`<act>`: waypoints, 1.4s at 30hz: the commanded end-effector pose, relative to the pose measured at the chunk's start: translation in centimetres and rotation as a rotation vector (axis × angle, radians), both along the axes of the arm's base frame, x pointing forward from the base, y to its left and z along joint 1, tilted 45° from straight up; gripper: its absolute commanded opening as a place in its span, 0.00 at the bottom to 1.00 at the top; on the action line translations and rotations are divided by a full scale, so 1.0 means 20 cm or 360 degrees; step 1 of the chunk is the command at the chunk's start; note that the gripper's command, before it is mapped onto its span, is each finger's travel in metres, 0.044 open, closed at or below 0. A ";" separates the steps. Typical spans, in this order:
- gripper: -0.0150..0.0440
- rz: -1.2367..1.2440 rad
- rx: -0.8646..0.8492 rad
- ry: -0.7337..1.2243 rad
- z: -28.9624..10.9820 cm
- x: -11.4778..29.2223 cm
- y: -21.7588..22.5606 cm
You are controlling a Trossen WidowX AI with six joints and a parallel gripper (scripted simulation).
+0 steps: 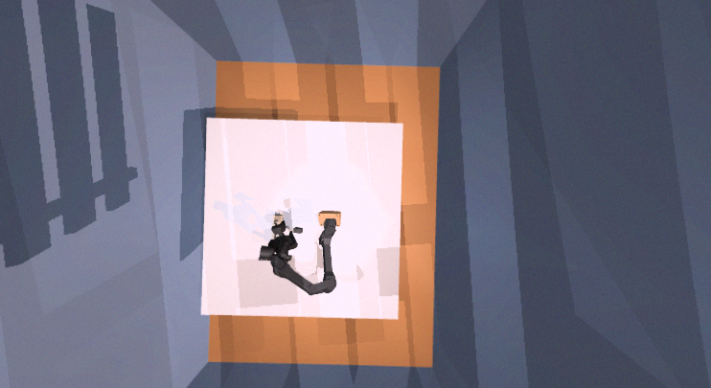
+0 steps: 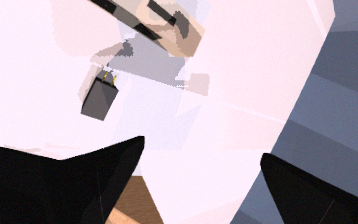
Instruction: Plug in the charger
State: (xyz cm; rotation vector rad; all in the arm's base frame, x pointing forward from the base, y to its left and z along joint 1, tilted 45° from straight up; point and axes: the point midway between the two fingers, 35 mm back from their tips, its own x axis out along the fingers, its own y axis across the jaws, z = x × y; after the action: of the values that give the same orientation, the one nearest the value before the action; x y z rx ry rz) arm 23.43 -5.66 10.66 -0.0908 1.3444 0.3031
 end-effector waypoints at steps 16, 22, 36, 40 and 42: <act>1.00 -0.0234 0.0731 0.0412 -0.19 -0.03 0.35; 1.00 -0.0354 0.0968 0.0588 -0.21 -0.04 0.46; 1.00 -0.0387 0.1024 0.0633 -0.24 -0.05 0.51; 1.00 -0.0386 0.1025 0.0634 -0.26 -0.05 0.54; 1.00 -0.0386 0.1025 0.0634 -0.27 -0.05 0.54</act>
State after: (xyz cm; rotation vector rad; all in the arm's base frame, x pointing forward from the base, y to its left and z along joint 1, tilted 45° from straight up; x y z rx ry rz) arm 22.64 4.84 5.72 0.6887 1.5581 0.5508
